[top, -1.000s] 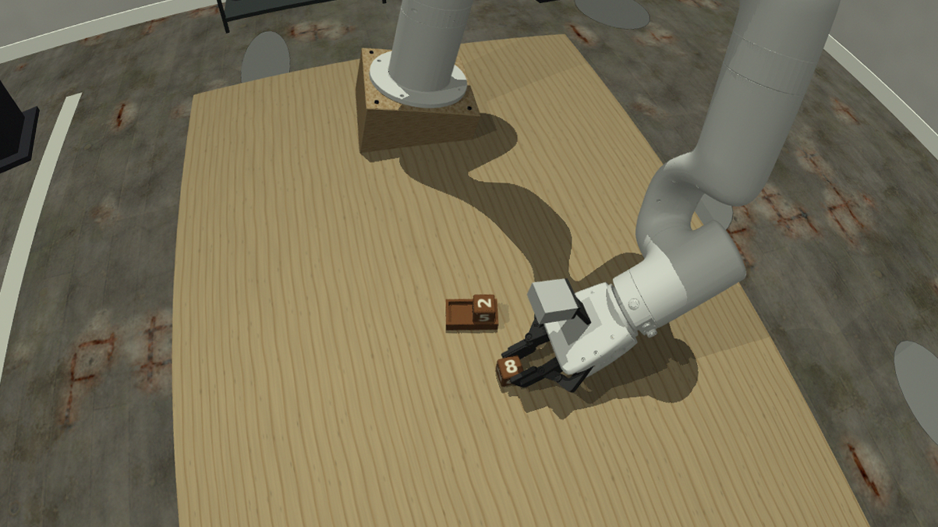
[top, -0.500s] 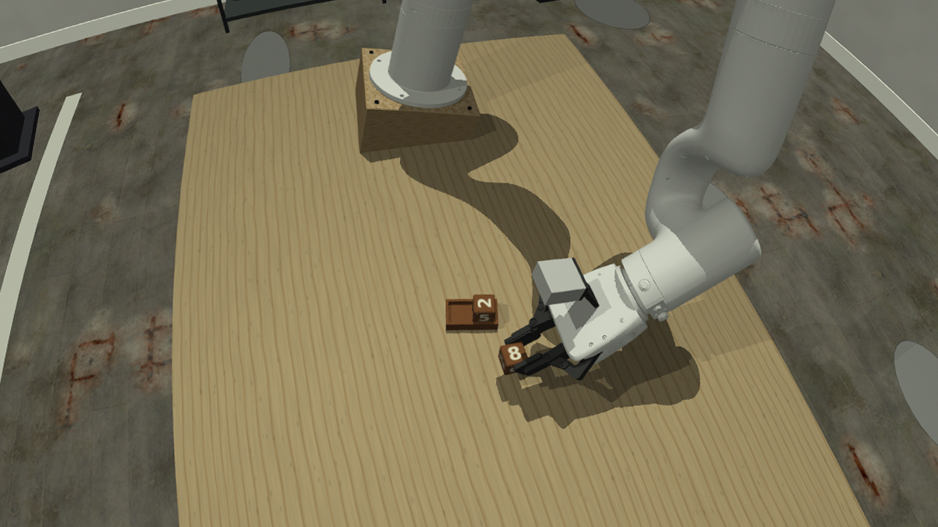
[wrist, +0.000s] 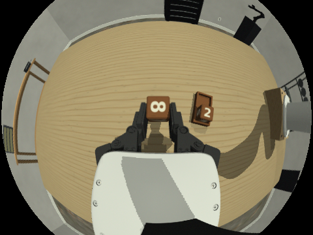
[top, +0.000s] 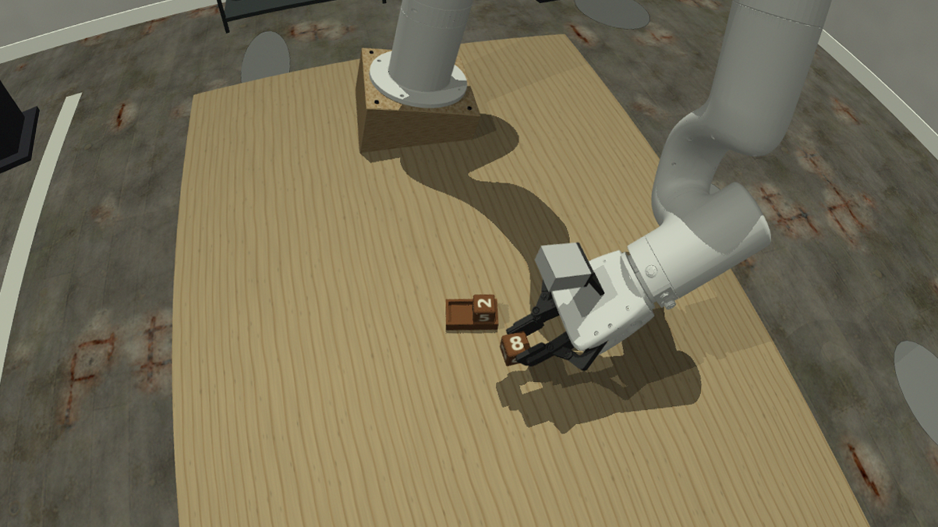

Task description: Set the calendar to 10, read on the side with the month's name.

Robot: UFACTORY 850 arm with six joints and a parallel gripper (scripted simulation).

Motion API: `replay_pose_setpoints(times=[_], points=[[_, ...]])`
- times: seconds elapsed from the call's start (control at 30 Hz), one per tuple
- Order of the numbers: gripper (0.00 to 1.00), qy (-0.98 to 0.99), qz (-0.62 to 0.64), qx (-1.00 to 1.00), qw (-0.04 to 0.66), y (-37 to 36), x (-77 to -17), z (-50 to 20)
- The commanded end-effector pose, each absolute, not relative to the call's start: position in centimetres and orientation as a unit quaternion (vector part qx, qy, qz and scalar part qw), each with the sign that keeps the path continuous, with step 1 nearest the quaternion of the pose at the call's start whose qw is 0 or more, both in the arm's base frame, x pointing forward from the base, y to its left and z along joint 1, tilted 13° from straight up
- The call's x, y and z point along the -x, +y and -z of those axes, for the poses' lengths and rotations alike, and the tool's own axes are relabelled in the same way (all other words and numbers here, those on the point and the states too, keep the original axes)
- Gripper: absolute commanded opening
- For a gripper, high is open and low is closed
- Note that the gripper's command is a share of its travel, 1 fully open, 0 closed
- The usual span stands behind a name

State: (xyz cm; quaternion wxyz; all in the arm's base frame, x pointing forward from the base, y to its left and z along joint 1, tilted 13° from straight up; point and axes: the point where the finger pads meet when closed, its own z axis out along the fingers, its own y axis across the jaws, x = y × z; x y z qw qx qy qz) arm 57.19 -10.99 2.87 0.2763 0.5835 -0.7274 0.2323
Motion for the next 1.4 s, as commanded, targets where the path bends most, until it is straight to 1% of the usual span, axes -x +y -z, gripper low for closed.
replay_pose_setpoints(times=[0.0, 0.2, 0.5, 0.8, 0.9, 1.07, 1.13, 1.27, 1.37], points=[[0.27, -0.728, -0.233, -0.583, 0.276, -11.01, -57.26, -3.0], [0.27, -0.73, -0.227, -0.585, 0.271, -11.04, -57.22, -2.97], [0.27, -0.757, -0.157, -0.608, 0.183, -11.23, -57.18, -3.12], [0.27, -0.759, -0.146, -0.61, 0.172, -11.45, -57.03, -3.26], [0.27, -0.764, -0.122, -0.615, 0.153, -11.43, -56.79, -3.14], [0.27, -0.772, -0.083, -0.622, 0.101, -11.55, -56.86, -3.24], [0.27, -0.772, -0.083, -0.622, 0.101, -11.55, -56.86, -3.24], [0.27, -0.774, -0.074, -0.624, 0.078, -11.72, -57.1, -3.41], [0.27, -0.774, -0.074, -0.624, 0.078, -11.98, -57.04, -3.51]])
